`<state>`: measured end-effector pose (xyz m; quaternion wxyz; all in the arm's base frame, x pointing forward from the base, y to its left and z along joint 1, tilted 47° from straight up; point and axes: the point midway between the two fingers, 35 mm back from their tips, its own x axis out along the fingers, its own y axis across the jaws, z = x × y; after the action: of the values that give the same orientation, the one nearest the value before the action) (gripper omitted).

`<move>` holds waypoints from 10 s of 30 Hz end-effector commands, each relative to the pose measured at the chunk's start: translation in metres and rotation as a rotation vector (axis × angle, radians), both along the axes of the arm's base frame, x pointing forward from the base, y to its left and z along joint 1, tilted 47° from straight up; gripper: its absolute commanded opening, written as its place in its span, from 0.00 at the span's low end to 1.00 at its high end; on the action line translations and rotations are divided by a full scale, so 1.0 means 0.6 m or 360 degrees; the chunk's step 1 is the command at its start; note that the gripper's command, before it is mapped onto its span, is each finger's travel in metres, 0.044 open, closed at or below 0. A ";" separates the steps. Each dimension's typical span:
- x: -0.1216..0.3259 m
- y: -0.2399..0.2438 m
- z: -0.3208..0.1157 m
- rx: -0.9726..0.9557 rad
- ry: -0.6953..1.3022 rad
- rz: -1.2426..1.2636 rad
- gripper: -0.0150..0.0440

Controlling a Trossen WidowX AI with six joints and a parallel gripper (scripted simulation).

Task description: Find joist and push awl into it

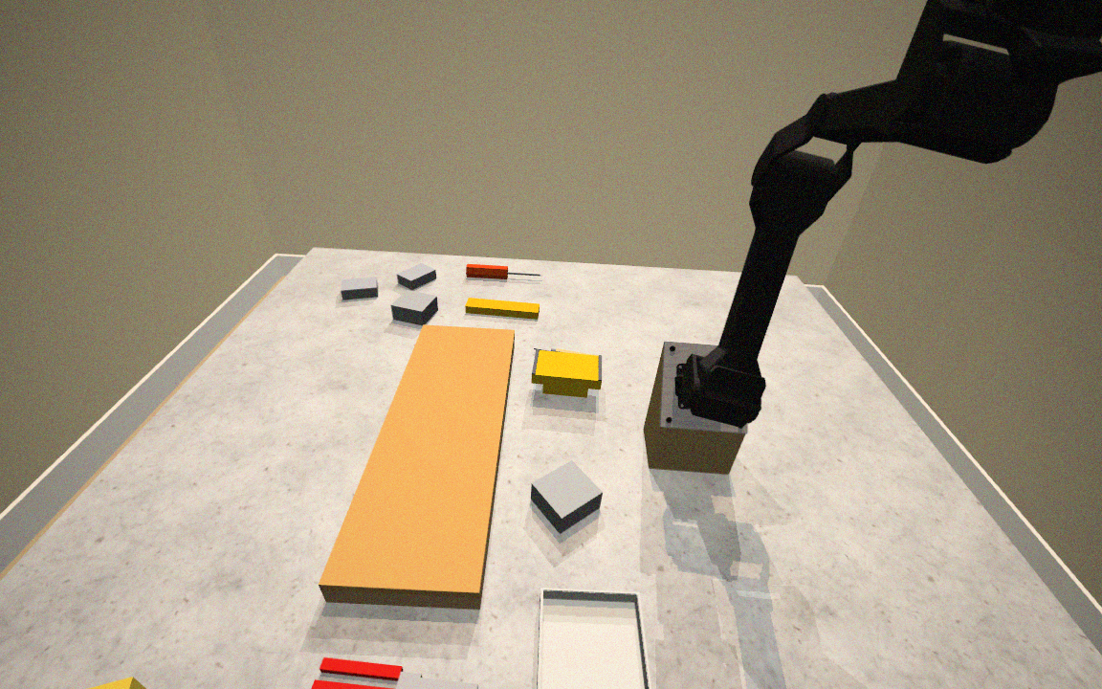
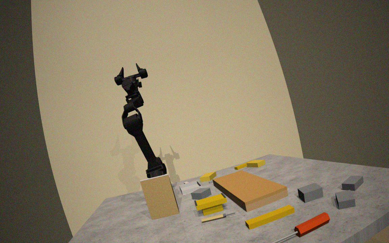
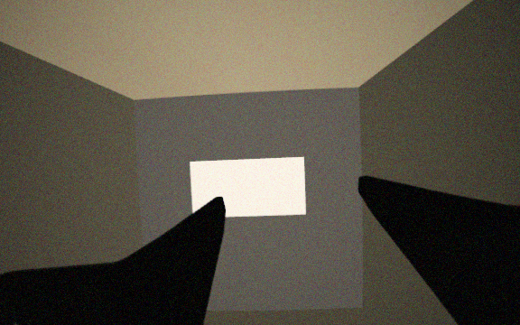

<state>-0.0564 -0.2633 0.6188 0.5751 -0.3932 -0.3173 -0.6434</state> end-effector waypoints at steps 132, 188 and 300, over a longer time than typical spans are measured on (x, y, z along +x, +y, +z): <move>0.404 0.304 -1.240 0.4176 0.2640 0.2133 1.00; 0.401 0.292 -1.227 0.4176 0.2640 0.2133 0.25; 0.398 0.277 -1.260 0.3734 0.2722 0.1020 0.25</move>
<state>0.1801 -0.0934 -0.1400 0.6720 0.1284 0.7269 0.0601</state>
